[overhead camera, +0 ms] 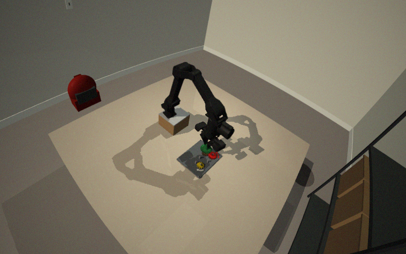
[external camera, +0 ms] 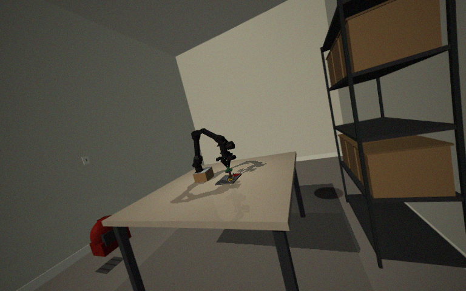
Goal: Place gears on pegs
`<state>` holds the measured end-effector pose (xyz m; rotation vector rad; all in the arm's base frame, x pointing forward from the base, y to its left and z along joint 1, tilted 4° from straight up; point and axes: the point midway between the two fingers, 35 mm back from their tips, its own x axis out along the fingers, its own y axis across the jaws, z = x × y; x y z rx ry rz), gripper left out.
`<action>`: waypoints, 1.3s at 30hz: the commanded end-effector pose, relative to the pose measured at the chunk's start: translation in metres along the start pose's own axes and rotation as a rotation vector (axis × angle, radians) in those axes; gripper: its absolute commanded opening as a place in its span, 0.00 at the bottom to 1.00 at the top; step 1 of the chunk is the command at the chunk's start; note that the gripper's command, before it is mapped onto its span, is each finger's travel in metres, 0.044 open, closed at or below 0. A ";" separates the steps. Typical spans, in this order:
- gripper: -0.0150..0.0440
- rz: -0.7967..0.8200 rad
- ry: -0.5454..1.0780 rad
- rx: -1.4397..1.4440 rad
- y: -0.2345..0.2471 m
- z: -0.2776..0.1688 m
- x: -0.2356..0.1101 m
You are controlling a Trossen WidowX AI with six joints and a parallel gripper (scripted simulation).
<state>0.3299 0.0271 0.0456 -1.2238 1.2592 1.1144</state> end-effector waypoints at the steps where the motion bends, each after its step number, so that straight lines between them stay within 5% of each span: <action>1: 0.25 -0.001 0.006 -0.006 0.000 -0.010 0.004; 39: 0.25 0.001 0.011 -0.167 -0.001 -0.034 0.010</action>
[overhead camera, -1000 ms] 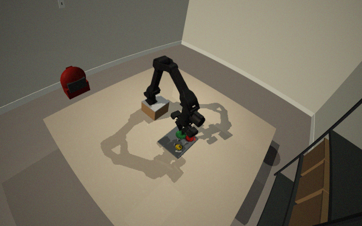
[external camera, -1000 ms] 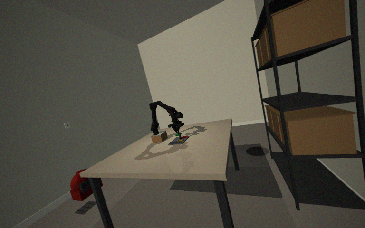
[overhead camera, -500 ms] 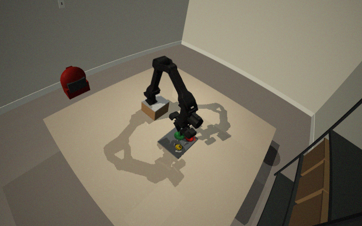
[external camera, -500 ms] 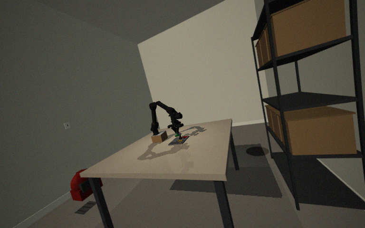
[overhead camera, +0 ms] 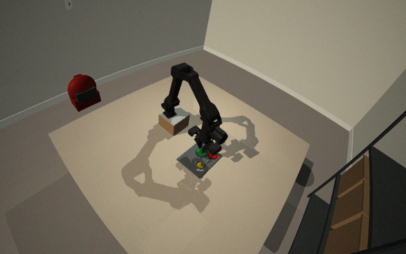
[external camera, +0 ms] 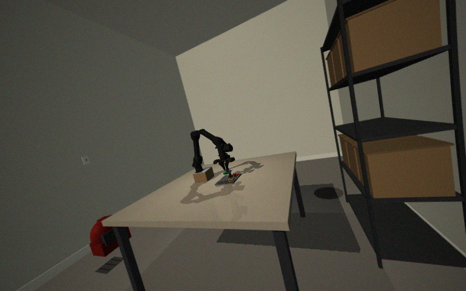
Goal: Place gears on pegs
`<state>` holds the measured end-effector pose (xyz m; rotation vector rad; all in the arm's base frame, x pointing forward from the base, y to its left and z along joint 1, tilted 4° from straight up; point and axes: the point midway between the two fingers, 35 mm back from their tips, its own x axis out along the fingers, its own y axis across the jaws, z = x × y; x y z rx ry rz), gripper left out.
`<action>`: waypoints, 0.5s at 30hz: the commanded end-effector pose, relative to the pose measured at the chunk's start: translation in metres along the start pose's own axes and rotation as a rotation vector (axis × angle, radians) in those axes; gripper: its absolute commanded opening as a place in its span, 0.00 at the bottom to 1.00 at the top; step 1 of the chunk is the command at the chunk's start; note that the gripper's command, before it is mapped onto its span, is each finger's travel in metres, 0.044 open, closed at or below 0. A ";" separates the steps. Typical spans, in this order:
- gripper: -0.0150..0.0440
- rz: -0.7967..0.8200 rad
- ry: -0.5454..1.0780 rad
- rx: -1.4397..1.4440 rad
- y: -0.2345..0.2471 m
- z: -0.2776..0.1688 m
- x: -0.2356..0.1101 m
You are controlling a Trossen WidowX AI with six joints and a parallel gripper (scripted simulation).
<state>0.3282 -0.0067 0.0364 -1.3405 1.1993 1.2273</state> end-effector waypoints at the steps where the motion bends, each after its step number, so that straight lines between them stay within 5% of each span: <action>1: 0.25 -0.002 0.003 -0.019 -0.001 -0.001 -0.001; 15: 0.25 -0.002 0.004 -0.240 0.000 -0.001 0.015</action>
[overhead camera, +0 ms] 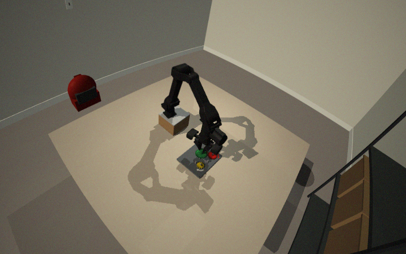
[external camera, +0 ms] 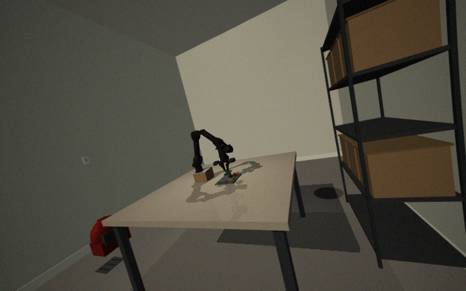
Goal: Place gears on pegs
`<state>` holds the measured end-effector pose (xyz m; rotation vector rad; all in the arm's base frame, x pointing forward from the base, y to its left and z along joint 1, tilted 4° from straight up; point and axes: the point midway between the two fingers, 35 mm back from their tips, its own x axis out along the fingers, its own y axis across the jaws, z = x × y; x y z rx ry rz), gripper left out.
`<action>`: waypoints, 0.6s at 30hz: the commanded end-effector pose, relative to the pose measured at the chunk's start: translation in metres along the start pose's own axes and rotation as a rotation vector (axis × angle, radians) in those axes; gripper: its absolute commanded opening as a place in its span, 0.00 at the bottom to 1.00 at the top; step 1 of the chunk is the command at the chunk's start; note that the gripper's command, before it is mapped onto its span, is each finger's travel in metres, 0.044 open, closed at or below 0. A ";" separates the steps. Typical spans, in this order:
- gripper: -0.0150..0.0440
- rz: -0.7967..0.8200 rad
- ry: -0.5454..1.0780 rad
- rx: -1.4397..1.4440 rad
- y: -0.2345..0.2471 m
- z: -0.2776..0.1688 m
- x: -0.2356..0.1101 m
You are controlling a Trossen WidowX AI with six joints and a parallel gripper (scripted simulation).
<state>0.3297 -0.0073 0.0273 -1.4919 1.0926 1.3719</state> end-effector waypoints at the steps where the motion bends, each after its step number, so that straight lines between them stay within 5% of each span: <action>1: 0.25 0.006 0.001 -0.043 0.001 0.000 0.007; 18: 0.25 0.006 0.002 0.133 0.001 0.000 0.033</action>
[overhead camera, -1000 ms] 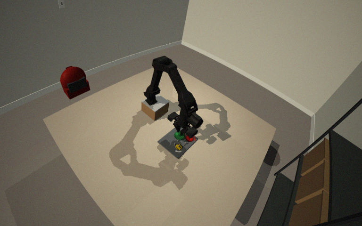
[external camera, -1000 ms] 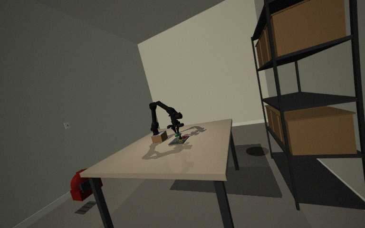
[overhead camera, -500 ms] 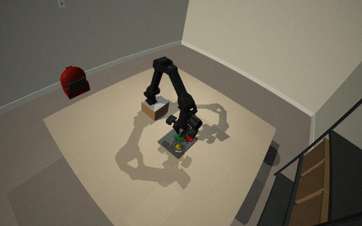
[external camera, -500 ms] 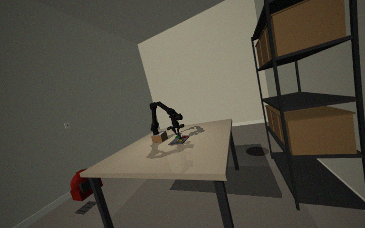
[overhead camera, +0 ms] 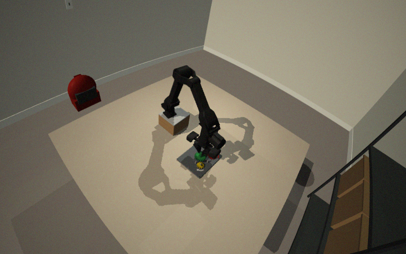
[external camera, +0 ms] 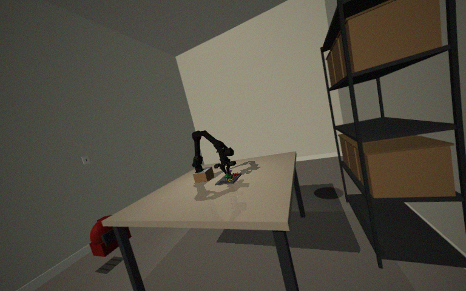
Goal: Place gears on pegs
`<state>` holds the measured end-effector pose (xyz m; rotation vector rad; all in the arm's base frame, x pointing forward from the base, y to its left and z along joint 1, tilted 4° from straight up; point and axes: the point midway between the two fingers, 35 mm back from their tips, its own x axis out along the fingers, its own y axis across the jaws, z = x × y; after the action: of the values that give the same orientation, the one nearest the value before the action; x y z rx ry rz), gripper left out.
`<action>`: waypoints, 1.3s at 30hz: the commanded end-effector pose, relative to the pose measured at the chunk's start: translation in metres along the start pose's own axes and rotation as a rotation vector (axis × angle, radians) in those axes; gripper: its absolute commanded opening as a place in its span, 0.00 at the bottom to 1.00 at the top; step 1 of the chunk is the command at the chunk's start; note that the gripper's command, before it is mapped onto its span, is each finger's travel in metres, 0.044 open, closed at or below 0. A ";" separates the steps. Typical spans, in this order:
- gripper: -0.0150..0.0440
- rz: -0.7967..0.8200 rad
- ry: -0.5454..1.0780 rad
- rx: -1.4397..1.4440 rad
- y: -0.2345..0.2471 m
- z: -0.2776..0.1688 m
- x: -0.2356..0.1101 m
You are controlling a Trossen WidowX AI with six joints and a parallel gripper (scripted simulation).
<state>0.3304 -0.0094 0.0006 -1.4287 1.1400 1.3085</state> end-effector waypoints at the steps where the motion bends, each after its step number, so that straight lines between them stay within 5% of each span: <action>1: 0.25 0.004 0.002 0.062 0.001 0.000 0.007; 35: 0.25 0.004 0.001 -0.141 0.001 -0.001 0.014; 39: 0.43 0.004 0.001 -0.107 0.001 -0.001 0.013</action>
<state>0.3297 -0.0111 -0.0129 -1.5210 1.0743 1.4098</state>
